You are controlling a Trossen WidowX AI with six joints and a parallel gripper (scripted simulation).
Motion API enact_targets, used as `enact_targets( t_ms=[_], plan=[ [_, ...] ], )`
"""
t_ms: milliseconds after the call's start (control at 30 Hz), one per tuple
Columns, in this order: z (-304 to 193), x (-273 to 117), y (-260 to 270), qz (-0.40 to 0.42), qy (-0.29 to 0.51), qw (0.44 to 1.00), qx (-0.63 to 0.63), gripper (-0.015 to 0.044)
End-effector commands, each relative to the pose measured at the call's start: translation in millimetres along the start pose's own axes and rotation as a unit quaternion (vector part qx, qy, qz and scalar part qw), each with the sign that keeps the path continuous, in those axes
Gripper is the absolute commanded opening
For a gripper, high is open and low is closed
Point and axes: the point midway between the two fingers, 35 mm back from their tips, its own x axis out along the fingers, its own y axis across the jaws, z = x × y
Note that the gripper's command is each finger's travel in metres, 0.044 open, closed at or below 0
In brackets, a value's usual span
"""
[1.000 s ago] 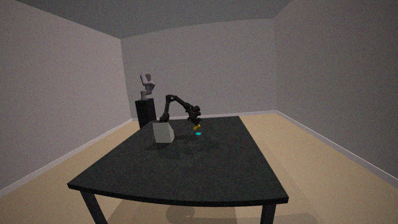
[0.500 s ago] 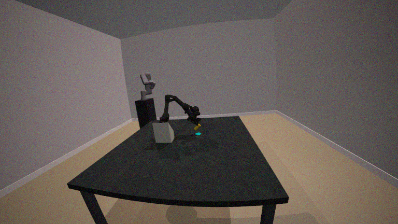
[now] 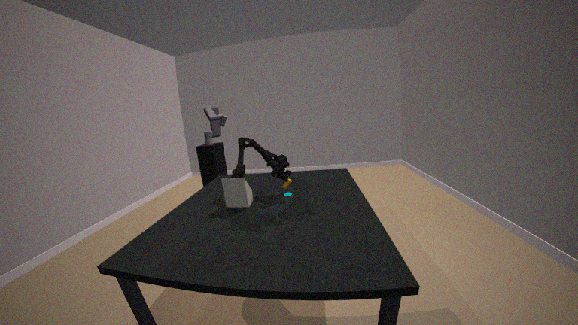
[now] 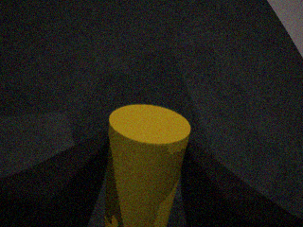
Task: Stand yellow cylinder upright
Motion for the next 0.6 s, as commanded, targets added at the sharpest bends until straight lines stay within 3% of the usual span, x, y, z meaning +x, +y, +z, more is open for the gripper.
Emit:
enact_targets(
  t_ms=[0,567],
  plan=[
    [1.3,-2.2,-0.7,0.000,-0.015,1.000,0.008,0.0105],
    [3.3,-9.3,1.7,0.011,-0.070,0.997,0.033,0.0105]
  ],
)
